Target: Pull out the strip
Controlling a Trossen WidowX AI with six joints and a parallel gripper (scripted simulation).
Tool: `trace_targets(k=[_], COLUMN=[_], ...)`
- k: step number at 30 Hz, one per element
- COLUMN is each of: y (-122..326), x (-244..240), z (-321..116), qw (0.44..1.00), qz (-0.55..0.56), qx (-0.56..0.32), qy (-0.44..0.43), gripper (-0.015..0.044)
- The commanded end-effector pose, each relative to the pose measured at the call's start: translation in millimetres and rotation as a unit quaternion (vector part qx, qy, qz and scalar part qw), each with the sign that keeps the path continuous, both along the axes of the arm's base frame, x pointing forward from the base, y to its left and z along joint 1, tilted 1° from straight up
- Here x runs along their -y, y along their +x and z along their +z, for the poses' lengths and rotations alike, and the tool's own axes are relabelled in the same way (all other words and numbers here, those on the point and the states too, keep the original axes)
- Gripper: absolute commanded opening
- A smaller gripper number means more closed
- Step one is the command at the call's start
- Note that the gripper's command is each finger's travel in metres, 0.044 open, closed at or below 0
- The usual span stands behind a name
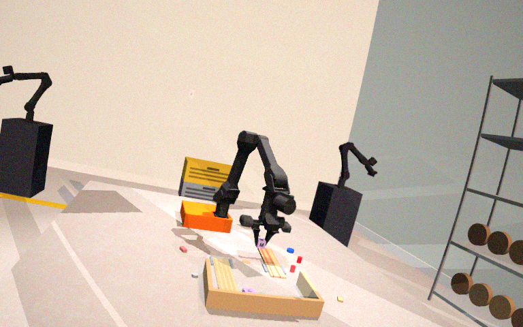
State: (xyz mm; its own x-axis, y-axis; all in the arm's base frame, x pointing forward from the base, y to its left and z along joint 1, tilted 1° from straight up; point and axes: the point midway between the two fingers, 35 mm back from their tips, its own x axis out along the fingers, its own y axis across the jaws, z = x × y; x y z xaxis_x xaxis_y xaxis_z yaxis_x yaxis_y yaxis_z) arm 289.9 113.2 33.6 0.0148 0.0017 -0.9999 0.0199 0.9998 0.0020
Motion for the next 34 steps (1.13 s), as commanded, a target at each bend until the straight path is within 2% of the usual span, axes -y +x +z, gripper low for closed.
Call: trace_targets(k=[1,8,34], y=[-6.2,-6.6,-6.7], x=[2.6,2.6,2.6], z=[0.0,34.2,35.2], qw=[1.0,1.0,1.0], qz=[0.001,0.001,0.001], qx=[0.001,0.002,0.002], qy=[0.0,0.0,0.0], gripper=[0.0,0.0,0.0])
